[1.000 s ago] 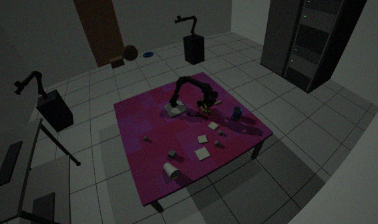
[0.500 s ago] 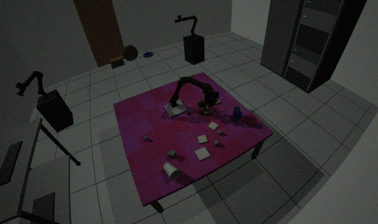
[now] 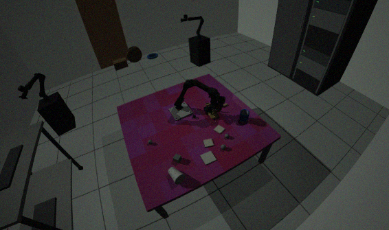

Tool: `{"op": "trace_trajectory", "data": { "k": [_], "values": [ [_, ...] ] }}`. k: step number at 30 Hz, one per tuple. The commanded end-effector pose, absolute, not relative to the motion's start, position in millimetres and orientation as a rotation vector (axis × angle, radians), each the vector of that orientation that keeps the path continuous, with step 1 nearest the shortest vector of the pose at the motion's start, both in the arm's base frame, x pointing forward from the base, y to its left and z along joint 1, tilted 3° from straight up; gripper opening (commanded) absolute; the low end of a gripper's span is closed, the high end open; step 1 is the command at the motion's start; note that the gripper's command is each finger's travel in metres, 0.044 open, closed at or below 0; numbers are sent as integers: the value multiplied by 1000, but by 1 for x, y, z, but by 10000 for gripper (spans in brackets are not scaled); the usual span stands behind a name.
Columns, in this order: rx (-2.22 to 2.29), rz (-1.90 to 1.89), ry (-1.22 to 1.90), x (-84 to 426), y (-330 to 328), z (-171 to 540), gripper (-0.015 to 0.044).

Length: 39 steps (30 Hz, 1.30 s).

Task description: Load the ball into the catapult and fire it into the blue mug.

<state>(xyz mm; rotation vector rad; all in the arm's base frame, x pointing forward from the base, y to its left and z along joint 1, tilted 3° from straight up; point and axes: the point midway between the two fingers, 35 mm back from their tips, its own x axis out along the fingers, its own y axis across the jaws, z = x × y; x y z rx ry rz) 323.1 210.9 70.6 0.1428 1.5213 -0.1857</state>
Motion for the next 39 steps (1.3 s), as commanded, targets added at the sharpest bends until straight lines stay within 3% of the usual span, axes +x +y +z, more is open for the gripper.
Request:
{"op": "trace_trajectory", "data": {
  "k": [1,13,26,30,36,39],
  "values": [
    [140,-180,1519,324,211,65,0],
    [143,-186,1521,323,210,59,0],
    [143,-186,1521,323,210,59,341],
    [143,-185,1521,325,214,89,440],
    [142,-185,1521,320,214,157,440],
    [135,-184,1525,323,215,139,440]
  ]
}}
